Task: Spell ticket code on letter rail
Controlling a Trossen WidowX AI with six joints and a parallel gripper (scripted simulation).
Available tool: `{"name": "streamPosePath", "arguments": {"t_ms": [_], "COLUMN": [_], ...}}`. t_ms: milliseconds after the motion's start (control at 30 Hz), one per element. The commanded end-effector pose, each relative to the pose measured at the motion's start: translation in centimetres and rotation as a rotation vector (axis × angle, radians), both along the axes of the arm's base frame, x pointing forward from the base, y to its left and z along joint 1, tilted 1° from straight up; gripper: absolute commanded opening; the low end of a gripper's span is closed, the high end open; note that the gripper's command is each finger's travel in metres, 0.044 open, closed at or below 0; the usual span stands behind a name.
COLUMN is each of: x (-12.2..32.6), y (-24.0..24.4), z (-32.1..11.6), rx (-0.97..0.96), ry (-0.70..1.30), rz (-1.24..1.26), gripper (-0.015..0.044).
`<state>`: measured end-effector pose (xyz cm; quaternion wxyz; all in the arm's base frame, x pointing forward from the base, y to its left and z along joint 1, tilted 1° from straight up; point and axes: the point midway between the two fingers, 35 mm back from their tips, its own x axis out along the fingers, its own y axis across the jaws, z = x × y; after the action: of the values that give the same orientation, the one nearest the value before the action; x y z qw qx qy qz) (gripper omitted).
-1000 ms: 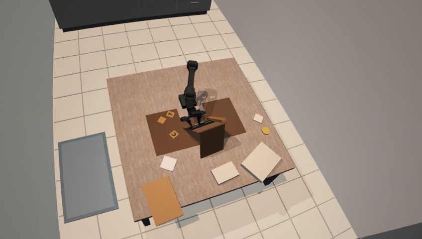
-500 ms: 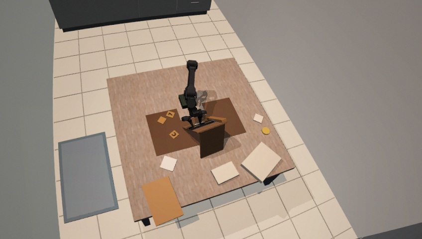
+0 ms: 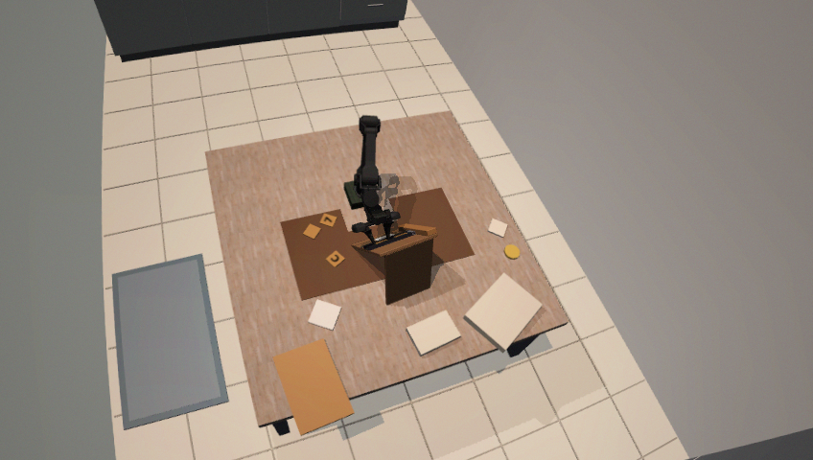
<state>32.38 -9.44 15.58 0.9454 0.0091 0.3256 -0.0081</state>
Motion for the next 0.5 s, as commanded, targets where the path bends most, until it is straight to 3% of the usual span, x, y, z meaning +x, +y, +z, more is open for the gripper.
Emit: {"name": "streamPosePath", "arguments": {"t_ms": [0,467], "x": [-0.08,-0.05], "y": [0.24,1.03], "z": [-0.10,-0.10], "rx": [0.003,0.004], "ry": [0.002,0.002], "rz": [-0.006,-0.006], "gripper": [0.0000,0.0000]}}
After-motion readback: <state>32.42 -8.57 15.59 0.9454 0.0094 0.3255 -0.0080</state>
